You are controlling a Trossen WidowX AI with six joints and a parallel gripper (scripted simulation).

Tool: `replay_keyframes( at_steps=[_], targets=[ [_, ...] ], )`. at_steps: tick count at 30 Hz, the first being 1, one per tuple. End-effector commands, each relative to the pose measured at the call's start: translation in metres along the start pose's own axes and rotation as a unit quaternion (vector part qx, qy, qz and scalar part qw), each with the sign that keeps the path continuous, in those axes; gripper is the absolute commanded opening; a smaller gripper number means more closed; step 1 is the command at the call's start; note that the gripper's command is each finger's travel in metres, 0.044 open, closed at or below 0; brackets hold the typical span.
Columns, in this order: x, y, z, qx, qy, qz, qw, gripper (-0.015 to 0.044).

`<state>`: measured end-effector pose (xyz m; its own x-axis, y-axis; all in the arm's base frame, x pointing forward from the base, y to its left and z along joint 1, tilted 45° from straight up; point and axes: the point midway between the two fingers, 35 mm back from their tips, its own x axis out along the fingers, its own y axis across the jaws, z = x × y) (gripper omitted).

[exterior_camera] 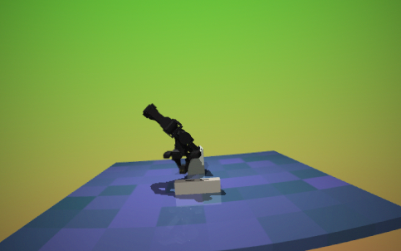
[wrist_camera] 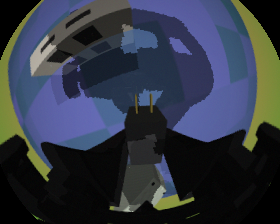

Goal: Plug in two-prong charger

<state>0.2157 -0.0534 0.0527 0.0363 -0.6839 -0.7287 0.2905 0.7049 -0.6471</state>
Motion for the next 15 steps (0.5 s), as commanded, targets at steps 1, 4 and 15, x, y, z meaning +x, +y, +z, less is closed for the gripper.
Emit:
replay_keyframes(
  at_steps=[1, 4, 15],
  targets=[
    [-0.002, 0.002, 0.002, -0.001, -0.002, 0.002, 1.000, 0.0000],
    [0.000, 0.005, 0.005, -0.009, -0.002, 0.002, 1.000, 0.0000],
    [0.010, 0.018, 0.015, -0.039, -0.003, 0.000, 0.999, 0.0000]
  ],
)
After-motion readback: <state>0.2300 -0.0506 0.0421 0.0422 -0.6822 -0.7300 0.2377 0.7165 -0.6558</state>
